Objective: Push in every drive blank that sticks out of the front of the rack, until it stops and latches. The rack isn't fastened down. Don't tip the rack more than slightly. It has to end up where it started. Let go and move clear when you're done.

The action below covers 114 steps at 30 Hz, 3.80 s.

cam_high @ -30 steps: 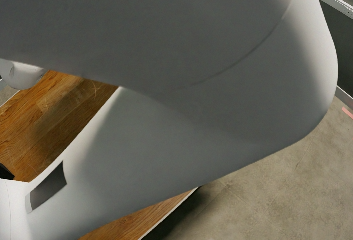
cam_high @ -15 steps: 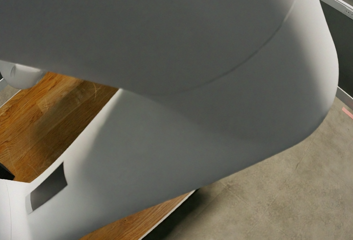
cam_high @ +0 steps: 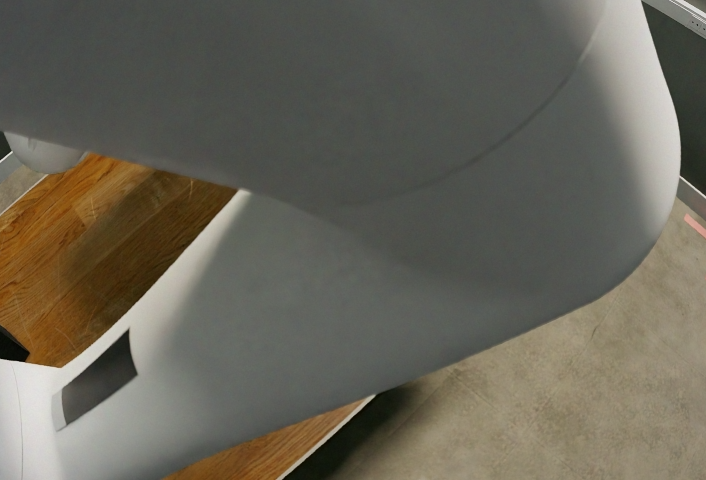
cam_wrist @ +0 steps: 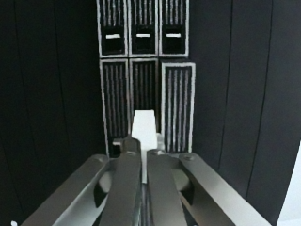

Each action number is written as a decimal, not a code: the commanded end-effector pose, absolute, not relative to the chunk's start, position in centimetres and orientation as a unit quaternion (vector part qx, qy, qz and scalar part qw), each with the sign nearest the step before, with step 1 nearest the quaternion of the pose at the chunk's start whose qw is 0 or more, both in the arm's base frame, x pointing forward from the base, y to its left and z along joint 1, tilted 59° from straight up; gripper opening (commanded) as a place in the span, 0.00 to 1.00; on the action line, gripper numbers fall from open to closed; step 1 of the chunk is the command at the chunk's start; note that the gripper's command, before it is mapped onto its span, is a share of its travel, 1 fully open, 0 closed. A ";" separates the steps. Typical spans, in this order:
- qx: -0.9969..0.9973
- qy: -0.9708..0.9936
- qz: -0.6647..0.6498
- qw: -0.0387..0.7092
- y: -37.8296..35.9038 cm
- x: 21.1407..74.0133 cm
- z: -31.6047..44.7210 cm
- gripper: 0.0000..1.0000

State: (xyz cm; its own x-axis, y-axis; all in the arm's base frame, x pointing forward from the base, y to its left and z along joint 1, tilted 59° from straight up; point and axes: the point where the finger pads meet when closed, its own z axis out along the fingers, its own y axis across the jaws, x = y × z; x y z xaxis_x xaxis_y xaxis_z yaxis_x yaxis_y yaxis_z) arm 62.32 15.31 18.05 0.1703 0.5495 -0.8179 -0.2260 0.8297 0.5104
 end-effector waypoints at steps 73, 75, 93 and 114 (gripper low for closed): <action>0.137 0.590 0.258 0.753 15.7 64.9 18.8 0.10; 0.137 0.590 0.258 0.753 15.7 65.0 18.8 0.10; 0.137 0.590 0.258 0.753 15.7 65.3 18.9 0.10; 0.137 0.590 0.258 0.753 15.7 65.4 19.0 0.10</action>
State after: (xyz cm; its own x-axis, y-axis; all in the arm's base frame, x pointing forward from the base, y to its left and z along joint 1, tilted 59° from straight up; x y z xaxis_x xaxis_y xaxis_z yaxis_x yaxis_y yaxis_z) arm 65.44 15.63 18.92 0.1703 0.5495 -0.8179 -0.2259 0.8297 0.5104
